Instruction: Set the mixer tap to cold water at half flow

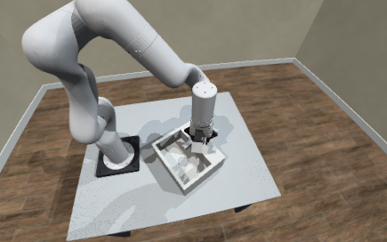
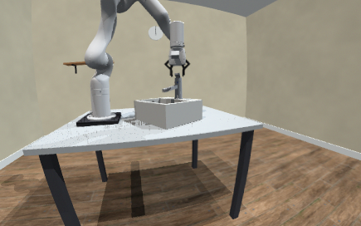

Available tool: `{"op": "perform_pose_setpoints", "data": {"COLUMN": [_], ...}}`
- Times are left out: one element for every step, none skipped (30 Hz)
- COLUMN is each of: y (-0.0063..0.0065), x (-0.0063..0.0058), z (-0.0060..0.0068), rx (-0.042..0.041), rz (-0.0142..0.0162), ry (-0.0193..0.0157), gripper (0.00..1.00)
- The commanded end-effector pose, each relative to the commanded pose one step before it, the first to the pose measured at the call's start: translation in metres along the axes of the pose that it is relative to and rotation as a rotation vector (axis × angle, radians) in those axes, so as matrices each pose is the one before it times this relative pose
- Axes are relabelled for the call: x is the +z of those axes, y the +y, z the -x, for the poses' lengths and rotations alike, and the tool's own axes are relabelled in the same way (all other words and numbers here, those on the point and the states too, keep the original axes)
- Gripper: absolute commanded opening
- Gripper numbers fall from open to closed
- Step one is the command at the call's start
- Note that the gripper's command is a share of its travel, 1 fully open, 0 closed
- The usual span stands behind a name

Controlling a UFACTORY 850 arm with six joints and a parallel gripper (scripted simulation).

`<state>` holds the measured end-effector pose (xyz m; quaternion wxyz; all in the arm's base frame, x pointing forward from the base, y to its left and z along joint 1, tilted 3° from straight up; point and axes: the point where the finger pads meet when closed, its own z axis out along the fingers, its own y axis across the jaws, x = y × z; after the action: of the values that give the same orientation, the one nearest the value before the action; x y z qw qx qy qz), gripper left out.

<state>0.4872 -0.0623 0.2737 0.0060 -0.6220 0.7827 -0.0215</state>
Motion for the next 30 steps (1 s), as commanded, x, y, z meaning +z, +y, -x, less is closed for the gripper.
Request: {"op": "perform_pose_setpoints", "data": {"y": [-0.00075,0.0,0.0,0.0,0.0,0.0,0.0,0.0,0.0,0.0,0.0,0.0,0.0,0.0,0.0,0.0,0.0,0.0,0.0,0.0,0.0,0.0,0.0,0.0,0.0,0.0,0.0,0.0,0.0,0.0], "x": [-0.0106,-0.00252,-0.00264,-0.00273,-0.00281,-0.00287,-0.0029,-0.00291,0.0,0.0,-0.0029,-0.00287,-0.00281,-0.00273,-0.00263,-0.00251,-0.00238,-0.00222,-0.00206,-0.00188,-0.00169,-0.00149,-0.00129,-0.00109,-0.0009,0.0,0.0,-0.00071,-0.00054,-0.00038], "z": [0.00008,0.0,0.0,0.0,0.0,0.0,0.0,0.0,0.0,0.0,0.0,0.0,0.0,0.0,0.0,0.0,0.0,0.0,0.0,0.0,0.0,0.0,0.0,0.0,0.0,0.0,0.0,0.0,0.0,0.0], "rx": [0.00005,0.0,0.0,0.0,0.0,0.0,0.0,0.0,0.0,0.0,0.0,0.0,0.0,0.0,0.0,0.0,0.0,0.0,0.0,0.0,0.0,0.0,0.0,0.0,0.0,0.0,0.0,0.0,0.0,0.0], "rz": [-0.00215,0.0,0.0,0.0,0.0,0.0,0.0,0.0,0.0,0.0,0.0,0.0,0.0,0.0,0.0,0.0,0.0,0.0,0.0,0.0,0.0,0.0,0.0,0.0,0.0,0.0,0.0,0.0,0.0,0.0], "ry": [-0.00028,0.0,0.0,0.0,0.0,0.0,0.0,0.0,0.0,0.0,0.0,0.0,0.0,0.0,0.0,0.0,0.0,0.0,0.0,0.0,0.0,0.0,0.0,0.0,0.0,0.0,0.0,0.0,0.0,0.0], "gripper": [0.68,0.68,0.68,0.68,0.68,0.68,0.68,0.68,0.68,0.68,0.68,0.68,0.68,0.68,0.68,0.68,0.68,0.68,0.68,0.68,0.68,0.68,0.68,0.68,0.68,0.68,0.68,0.68,0.68,0.68]}}
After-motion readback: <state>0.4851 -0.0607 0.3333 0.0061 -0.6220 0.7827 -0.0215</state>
